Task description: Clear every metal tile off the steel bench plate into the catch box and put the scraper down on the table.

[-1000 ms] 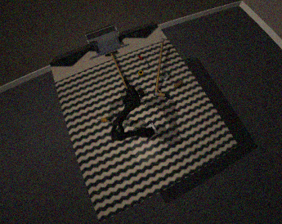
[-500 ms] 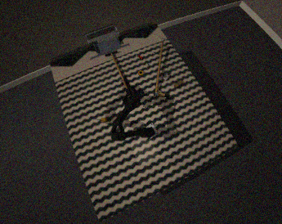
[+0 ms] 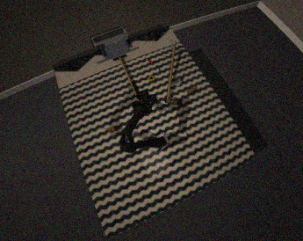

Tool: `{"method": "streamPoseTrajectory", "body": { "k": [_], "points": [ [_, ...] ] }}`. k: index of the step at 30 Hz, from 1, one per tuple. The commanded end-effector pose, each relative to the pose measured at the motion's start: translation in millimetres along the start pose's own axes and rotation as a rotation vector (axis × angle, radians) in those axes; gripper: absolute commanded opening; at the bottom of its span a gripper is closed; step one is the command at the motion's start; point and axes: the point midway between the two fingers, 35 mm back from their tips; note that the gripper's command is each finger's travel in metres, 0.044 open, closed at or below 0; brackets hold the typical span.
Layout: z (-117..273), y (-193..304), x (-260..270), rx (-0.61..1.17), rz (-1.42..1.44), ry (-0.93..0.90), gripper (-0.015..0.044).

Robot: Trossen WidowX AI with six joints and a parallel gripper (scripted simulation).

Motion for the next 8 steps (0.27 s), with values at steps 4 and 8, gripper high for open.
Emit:
{"method": "streamPoseTrajectory", "body": {
  "k": [4,8],
  "points": [
    [24,-13,1,-0.012,0.018,0.000,0.0440],
    [36,-16,2,-0.012,0.018,0.001,0.0440]
  ]
}}
Point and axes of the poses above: the point midway between the two fingers, 35 mm back from their tips, its own z axis back along the fingers, its own x axis across the jaws, y = z × x, and after that the axes turned 9 degrees about -z, right-handed
